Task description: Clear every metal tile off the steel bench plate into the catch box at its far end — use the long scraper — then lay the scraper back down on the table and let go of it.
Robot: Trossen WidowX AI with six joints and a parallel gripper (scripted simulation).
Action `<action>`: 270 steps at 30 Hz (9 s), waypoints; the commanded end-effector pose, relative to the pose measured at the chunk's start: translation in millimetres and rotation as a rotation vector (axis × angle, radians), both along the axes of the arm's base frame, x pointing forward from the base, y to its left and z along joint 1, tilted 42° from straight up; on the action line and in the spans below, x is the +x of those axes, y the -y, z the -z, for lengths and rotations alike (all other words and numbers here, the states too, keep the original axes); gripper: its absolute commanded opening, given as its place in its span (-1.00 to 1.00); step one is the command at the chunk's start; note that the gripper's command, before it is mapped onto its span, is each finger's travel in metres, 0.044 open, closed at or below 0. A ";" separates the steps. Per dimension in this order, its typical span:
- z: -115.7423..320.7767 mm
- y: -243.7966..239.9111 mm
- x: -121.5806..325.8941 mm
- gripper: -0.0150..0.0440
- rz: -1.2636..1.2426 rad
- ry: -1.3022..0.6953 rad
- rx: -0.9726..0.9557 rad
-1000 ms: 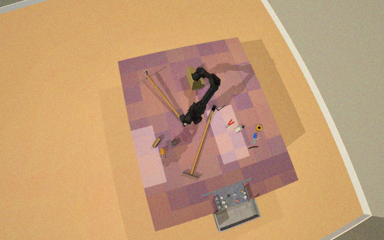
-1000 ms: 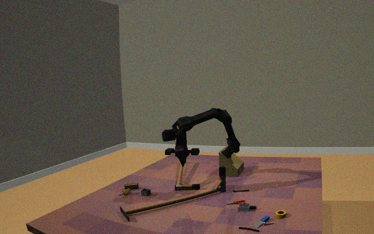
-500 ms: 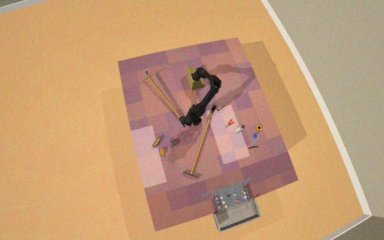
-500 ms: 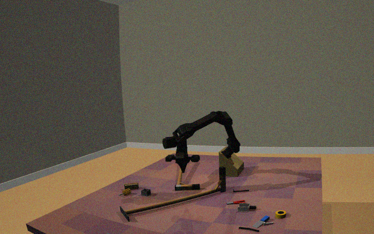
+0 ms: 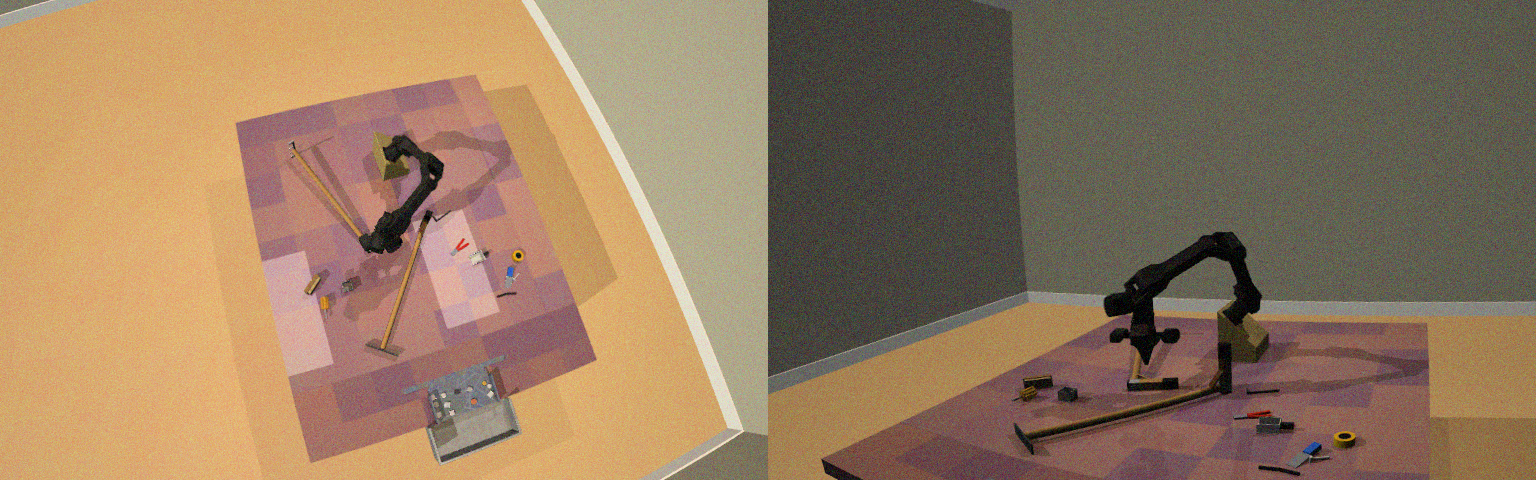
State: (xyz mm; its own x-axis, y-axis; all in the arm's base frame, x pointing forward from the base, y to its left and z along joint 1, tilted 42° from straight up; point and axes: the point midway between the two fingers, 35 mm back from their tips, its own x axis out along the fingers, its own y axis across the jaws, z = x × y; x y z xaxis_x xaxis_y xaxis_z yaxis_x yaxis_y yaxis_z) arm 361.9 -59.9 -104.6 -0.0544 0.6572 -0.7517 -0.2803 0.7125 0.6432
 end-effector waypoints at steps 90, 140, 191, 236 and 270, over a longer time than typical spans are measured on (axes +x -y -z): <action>-19.2 121.5 26.1 -0.49 0.012 0.001 -0.009; -75.7 30.2 132.8 -0.49 0.504 -0.162 -0.004; 22.3 -54.4 134.7 -0.49 0.487 -0.142 -0.005; 25.5 -90.7 148.7 -0.49 0.483 -0.138 -0.003; 7.6 -111.9 167.4 -0.49 0.483 -0.138 -0.003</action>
State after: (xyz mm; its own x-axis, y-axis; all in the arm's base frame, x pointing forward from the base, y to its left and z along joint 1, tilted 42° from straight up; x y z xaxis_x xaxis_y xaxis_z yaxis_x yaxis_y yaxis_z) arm 524.6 48.0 -116.0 0.1512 0.6299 -0.7618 0.1726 0.7420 0.6478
